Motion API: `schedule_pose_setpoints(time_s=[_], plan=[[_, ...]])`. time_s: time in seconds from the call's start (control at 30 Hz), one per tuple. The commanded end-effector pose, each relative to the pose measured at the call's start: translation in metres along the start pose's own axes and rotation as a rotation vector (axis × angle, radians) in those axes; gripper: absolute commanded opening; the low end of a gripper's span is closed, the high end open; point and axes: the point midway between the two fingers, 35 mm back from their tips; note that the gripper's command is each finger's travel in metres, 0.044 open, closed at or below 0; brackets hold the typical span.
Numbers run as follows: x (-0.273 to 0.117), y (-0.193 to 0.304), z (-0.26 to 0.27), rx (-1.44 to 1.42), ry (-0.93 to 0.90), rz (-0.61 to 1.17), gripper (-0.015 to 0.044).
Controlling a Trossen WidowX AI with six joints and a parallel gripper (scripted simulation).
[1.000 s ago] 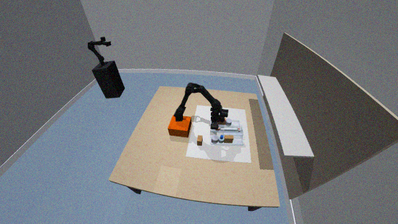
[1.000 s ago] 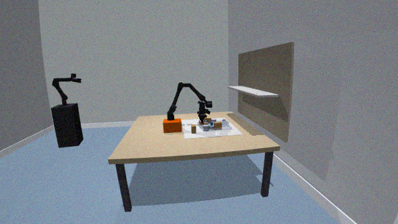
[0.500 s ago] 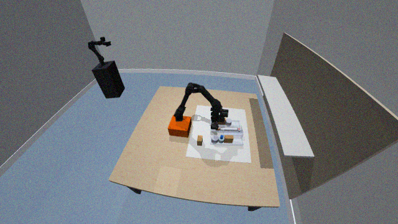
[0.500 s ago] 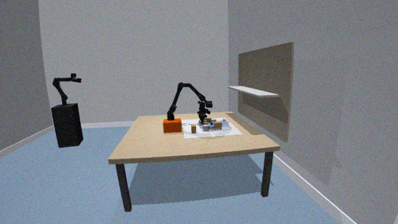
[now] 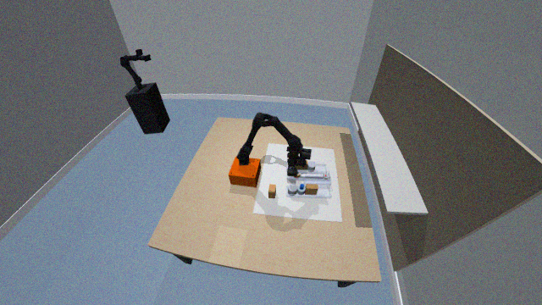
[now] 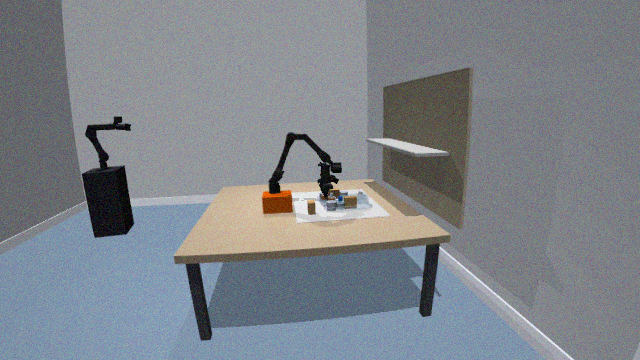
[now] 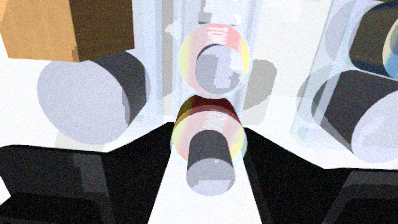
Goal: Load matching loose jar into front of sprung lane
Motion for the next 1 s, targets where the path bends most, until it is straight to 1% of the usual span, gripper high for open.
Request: schedule_pose_setpoints(time_s=[0.0, 0.97], plan=[[-0.0036, -0.0102, 0.0019, 0.002, -0.007, -0.034, 0.0000], [-0.0038, -0.0140, 0.0027, 0.002, -0.007, -0.034, 0.0000]])
Point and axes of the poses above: the point midway between the two fingers, 35 mm back from their tips, its own x axis out along the fingers, its own z axis across the jaws, y = z × x, and after that the axes turned 13 degrees about x, right-handed
